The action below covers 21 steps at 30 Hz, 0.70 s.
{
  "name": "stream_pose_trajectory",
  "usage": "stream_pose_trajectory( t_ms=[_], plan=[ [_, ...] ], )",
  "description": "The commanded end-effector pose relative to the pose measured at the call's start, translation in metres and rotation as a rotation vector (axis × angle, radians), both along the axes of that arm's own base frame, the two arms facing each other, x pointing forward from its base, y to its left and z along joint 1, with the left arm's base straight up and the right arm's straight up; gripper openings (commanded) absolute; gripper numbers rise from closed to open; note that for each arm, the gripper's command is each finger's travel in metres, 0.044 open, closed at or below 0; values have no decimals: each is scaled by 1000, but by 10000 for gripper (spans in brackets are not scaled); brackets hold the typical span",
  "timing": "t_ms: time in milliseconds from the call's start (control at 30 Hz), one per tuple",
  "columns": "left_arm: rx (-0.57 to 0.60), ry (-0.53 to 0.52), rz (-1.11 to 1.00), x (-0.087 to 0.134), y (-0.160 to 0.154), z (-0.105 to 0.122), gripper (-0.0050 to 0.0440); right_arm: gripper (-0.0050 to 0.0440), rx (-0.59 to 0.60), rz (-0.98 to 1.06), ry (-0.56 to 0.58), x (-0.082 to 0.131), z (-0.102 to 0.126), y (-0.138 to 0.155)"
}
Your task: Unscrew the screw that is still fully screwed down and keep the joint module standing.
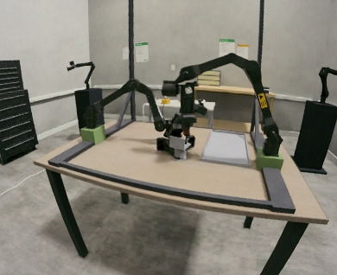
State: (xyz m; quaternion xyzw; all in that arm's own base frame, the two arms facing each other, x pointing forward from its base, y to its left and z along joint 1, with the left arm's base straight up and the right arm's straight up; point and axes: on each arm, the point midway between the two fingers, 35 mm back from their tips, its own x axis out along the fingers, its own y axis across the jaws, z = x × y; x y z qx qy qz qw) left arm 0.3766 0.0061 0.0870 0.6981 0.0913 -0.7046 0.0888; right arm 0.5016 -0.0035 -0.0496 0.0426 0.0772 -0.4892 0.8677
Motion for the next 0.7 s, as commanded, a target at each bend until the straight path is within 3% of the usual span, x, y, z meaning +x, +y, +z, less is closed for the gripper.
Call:
stream_pose_trajectory(
  t_ms=[0, 667],
  plan=[
    [0, -36, -2, 4, 0, 12, 130, 245, 10, -3, -37, 7, 15, 0],
    [0, -36, -2, 4, 0, 9, 130, 245, 10, -3, -37, 7, 15, 0]
  ],
)
